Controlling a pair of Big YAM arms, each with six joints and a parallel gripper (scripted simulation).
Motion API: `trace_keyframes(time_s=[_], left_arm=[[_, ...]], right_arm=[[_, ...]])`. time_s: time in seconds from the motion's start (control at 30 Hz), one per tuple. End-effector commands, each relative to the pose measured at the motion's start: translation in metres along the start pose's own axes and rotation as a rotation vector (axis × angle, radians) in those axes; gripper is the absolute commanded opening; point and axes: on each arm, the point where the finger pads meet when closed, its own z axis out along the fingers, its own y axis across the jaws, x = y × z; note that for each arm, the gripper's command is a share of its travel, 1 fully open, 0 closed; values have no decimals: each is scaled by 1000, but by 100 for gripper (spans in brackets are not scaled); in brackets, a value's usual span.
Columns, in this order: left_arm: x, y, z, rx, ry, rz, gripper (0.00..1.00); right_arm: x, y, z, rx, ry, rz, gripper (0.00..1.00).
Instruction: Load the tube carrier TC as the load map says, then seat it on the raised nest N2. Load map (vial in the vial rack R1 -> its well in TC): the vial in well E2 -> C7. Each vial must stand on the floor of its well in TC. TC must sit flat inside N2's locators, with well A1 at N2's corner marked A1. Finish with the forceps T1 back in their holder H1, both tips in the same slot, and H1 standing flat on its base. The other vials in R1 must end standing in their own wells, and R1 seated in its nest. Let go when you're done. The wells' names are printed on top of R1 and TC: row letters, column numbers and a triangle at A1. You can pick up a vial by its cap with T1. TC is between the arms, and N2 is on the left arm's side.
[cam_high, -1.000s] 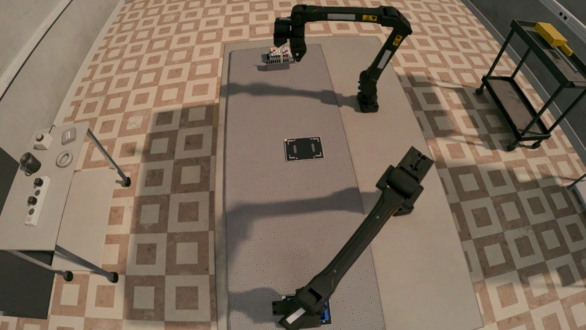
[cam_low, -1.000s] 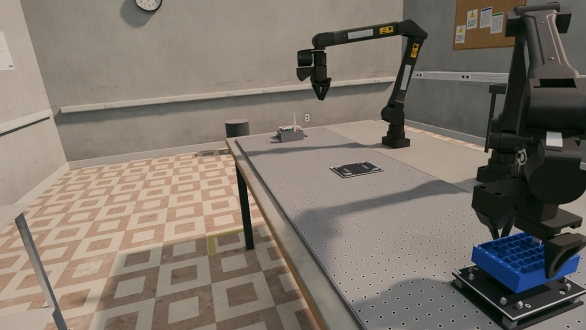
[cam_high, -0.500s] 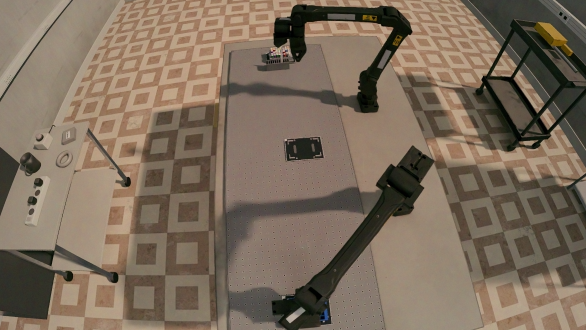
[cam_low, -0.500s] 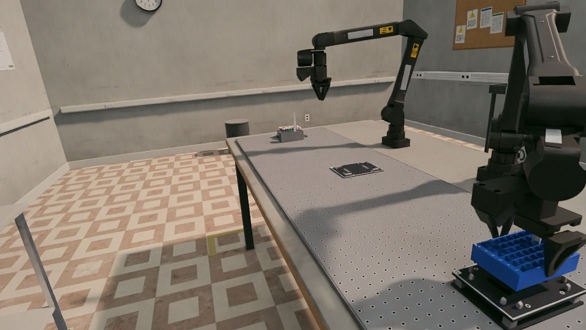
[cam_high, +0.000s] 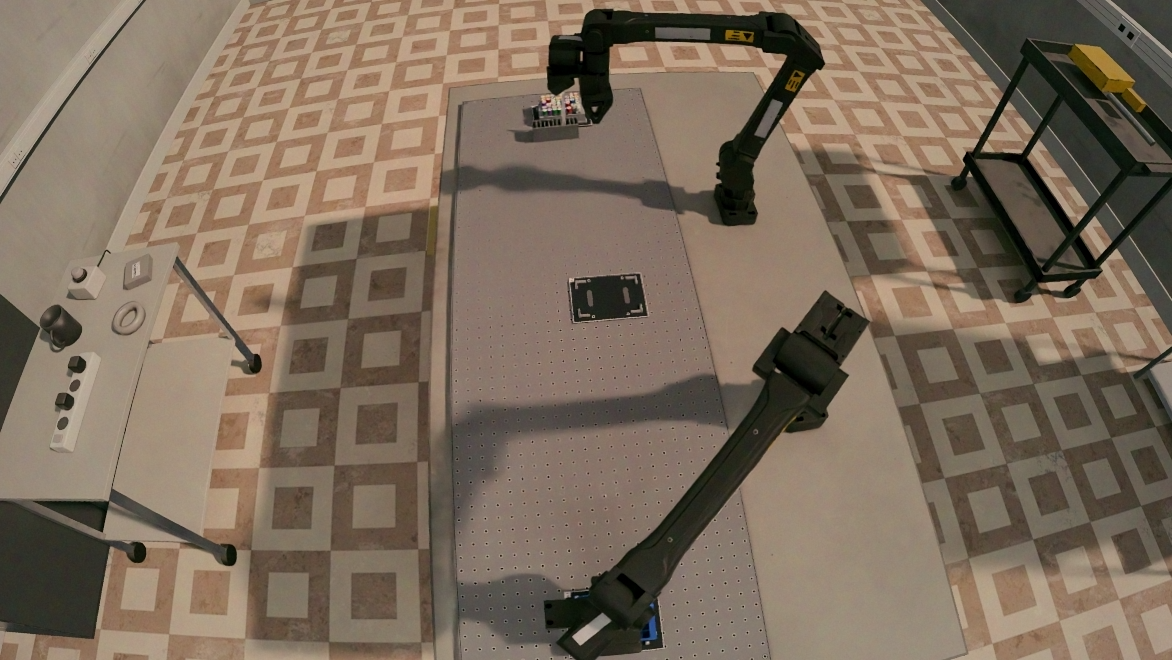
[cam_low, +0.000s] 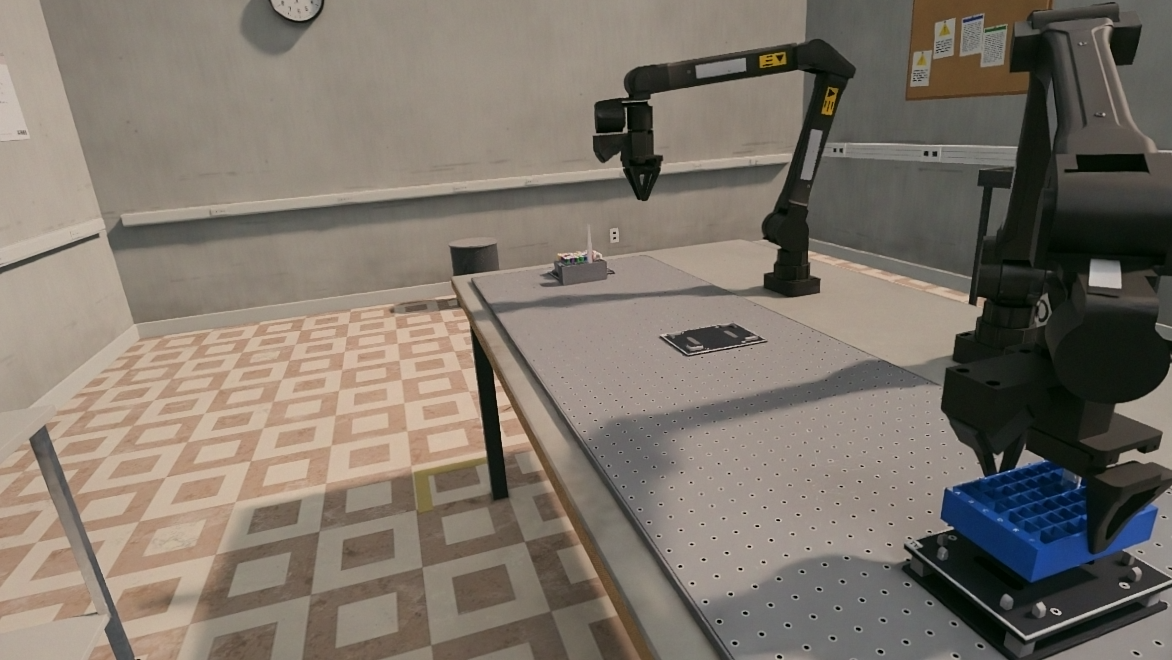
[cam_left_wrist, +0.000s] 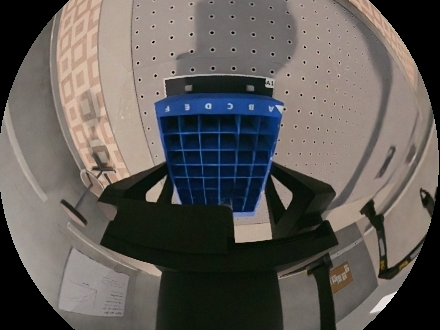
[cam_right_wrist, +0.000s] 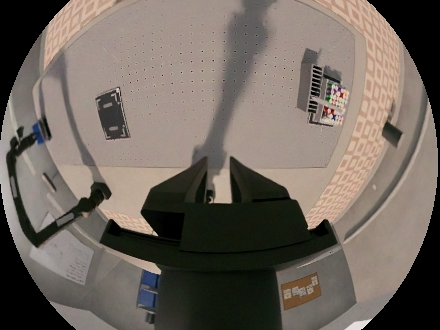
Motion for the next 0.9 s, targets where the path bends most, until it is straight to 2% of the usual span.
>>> trace_keyframes(time_s=[0.0, 0.07, 0.87], left_arm=[[-10, 0, -27, -38, -46, -2, 0], [-15, 5, -35, -52, -61, -1, 0], [-10, 0, -28, -39, -47, -2, 0]], right_arm=[[-8, -2, -13, 8, -33, 7, 24], [-8, -2, -13, 8, -33, 7, 24], [-8, -2, -13, 8, -33, 7, 24]])
